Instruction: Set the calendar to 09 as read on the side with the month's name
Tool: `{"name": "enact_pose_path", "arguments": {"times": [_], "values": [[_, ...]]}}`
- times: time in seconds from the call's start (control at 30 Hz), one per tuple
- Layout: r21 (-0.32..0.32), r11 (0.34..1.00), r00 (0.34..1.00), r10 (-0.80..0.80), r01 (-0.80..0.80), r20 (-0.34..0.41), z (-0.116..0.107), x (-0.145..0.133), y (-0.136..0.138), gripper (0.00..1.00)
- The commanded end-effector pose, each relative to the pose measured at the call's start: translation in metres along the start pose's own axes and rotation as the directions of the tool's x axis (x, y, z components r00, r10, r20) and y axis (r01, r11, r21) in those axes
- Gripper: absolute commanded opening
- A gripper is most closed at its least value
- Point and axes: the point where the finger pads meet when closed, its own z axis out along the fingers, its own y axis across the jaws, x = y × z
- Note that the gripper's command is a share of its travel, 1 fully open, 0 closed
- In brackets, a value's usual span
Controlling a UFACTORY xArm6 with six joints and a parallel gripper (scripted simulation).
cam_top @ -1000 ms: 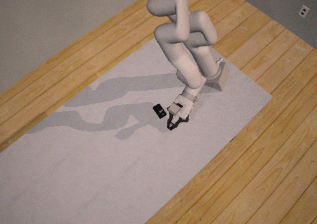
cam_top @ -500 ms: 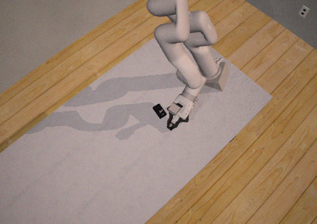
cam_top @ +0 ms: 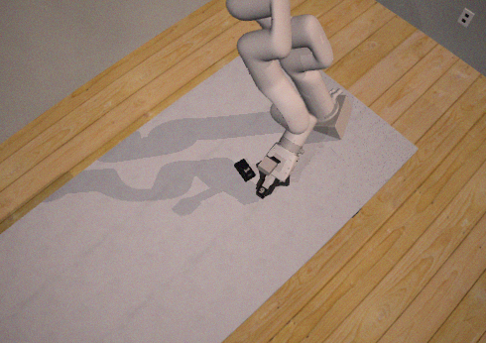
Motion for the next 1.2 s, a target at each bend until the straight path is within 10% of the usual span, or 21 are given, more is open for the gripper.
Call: {"name": "enact_pose_path", "arguments": {"times": [0.0, 0.97, 1.17], "values": [[-0.001, 1.000, 1.000, 0.001, -0.001, -0.001, -0.009, 0.014, 0.000, 0.27], [-0.002, 1.000, 1.000, 0.000, 0.000, 0.002, -0.034, 0.050, 0.000, 0.27], [-0.024, 1.000, 0.995, -0.009, 0.011, 0.104, -0.033, 0.047, 0.004, 0.27]]}}
